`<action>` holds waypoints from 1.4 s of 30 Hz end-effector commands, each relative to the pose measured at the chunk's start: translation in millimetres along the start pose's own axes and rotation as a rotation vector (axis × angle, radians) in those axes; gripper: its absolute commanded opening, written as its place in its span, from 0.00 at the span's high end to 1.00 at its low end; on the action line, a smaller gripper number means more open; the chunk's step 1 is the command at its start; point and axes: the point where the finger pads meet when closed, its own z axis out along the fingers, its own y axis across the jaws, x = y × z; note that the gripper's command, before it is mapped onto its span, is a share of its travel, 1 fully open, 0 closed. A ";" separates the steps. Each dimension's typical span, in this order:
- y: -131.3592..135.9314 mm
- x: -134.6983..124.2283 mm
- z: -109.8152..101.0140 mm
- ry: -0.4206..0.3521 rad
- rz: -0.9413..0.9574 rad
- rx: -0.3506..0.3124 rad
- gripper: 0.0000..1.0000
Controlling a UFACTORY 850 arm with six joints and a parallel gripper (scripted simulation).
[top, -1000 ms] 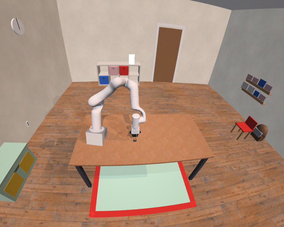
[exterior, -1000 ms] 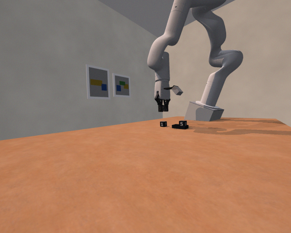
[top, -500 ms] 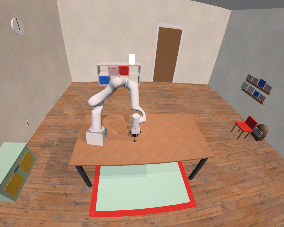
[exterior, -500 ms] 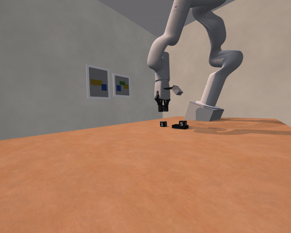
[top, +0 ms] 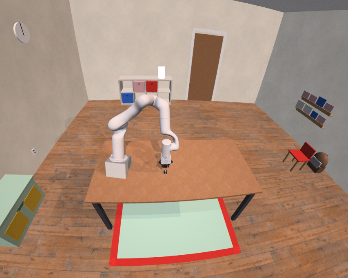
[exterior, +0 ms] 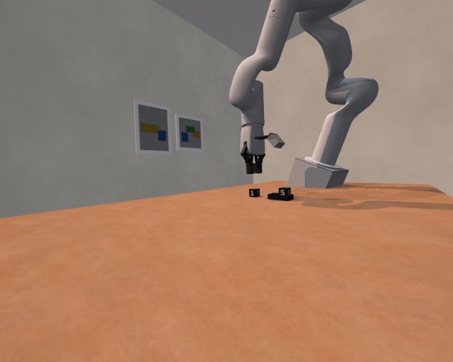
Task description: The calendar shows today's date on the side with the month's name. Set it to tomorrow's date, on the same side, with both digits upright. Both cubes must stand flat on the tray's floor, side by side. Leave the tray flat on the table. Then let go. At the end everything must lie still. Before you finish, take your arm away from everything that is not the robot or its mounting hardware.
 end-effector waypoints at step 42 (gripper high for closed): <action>2.0 -0.4 44.6 0.000 0.000 -0.001 0.53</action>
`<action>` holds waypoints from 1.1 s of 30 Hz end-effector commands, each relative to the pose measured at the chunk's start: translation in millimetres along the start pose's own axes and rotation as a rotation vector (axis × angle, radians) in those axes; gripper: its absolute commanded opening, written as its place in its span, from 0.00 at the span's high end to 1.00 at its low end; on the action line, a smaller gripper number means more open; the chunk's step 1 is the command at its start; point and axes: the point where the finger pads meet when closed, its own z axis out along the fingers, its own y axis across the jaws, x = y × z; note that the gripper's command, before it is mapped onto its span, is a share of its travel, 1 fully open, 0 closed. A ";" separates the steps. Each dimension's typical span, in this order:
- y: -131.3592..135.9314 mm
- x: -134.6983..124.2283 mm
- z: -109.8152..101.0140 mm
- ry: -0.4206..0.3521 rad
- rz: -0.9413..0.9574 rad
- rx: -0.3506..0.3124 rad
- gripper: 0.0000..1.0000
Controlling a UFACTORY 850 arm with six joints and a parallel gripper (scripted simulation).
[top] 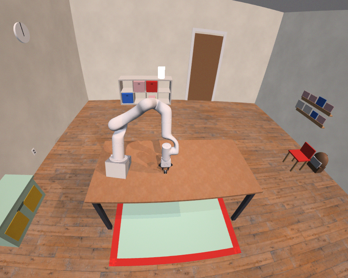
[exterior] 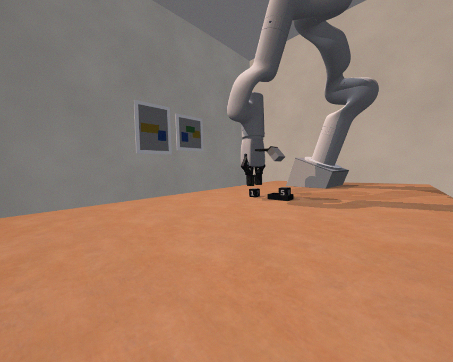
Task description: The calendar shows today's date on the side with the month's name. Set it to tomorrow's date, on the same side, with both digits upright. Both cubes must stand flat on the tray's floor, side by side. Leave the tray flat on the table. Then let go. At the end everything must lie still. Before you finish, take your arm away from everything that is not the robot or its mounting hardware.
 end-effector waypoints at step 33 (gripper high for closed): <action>1.1 -0.3 6.0 -0.001 0.000 -0.002 0.53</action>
